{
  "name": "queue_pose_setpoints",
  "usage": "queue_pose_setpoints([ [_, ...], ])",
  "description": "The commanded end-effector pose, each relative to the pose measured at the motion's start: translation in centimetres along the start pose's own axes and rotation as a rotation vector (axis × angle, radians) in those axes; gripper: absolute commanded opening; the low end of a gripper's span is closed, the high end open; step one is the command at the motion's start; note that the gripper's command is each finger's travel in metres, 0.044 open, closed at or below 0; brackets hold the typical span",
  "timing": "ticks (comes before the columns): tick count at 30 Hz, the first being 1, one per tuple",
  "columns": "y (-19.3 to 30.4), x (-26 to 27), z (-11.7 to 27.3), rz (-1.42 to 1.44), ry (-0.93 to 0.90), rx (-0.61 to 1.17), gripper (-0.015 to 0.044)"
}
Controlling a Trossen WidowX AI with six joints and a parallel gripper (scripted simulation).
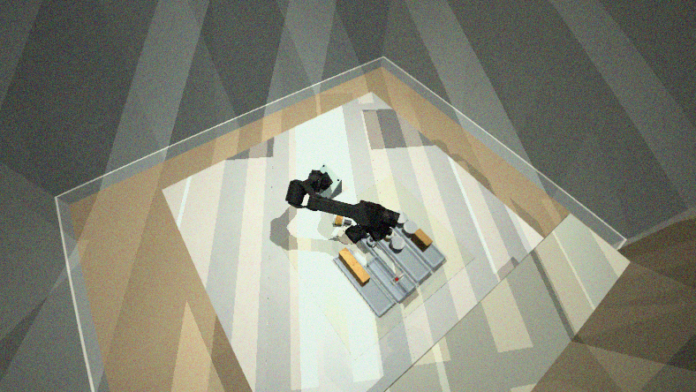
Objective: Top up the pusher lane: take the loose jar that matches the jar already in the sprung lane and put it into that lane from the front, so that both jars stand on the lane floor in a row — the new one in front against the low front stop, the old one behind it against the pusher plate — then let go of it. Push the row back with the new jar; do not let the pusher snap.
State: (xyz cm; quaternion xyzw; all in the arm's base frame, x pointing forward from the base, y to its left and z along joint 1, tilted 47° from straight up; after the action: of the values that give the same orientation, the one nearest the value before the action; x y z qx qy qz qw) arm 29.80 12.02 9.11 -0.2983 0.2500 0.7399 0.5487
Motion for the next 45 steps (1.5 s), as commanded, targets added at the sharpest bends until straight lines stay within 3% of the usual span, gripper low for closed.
queue_pose_setpoints([
  [1, -0.6, -0.2, 0.2, -0.009, 0.006, -0.016, 0.0],
  [45, -2.4, -0.7, 0.5, -0.01, 0.006, -0.017, 0.0],
])
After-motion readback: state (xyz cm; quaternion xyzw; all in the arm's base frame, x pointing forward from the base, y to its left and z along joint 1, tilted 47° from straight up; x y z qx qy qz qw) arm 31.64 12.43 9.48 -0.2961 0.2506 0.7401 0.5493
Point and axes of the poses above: the point midway between the two fingers, 35 mm back from their tips, its own z axis back along the fingers, its own x axis across the jaws, y = z × x, the point moved 6 cm from there along z, back along the fingers, and after that the axes turned 6 degrees about z, right-handed, at the moved point
